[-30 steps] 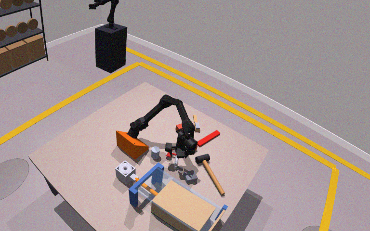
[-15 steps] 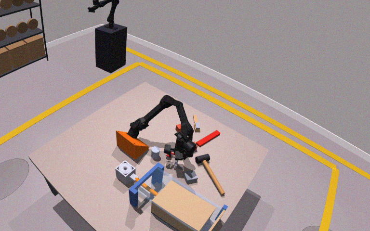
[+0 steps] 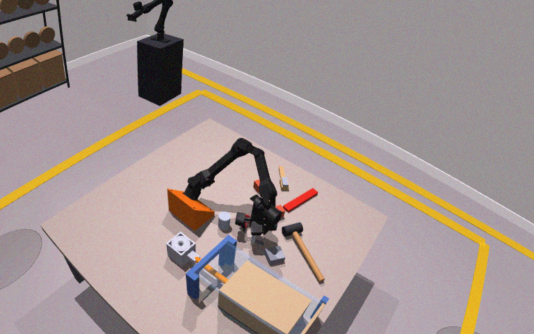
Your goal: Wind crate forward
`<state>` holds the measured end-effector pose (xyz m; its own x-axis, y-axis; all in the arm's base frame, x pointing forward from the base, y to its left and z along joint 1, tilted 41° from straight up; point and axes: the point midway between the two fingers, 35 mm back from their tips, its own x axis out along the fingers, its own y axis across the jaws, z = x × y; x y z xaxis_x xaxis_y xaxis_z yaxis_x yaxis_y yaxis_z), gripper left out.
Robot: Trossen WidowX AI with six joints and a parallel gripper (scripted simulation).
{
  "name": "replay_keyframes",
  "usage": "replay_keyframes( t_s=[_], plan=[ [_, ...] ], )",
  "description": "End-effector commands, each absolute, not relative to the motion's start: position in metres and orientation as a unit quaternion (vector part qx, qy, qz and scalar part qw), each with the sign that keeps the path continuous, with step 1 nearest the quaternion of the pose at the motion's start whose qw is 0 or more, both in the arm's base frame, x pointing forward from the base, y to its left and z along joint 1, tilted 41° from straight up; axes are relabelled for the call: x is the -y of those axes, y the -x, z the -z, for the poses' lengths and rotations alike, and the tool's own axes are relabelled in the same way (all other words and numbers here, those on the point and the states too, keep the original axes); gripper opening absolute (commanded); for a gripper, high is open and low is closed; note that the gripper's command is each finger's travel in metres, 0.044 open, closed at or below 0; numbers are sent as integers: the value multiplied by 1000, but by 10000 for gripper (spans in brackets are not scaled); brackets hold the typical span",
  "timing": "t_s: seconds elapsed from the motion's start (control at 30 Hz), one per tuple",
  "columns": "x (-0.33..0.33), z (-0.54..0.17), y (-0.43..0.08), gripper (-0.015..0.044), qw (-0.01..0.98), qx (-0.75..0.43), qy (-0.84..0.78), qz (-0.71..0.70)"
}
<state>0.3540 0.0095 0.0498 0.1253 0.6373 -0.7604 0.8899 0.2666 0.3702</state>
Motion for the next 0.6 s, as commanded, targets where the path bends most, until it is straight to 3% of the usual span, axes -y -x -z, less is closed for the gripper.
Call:
replay_keyframes(
  t_s=[0.0,0.57],
  plan=[
    [-13,-45,-354,440,460,-647,-593,137],
    [-13,-46,-354,340,463,-648,-590,136]
  ],
)
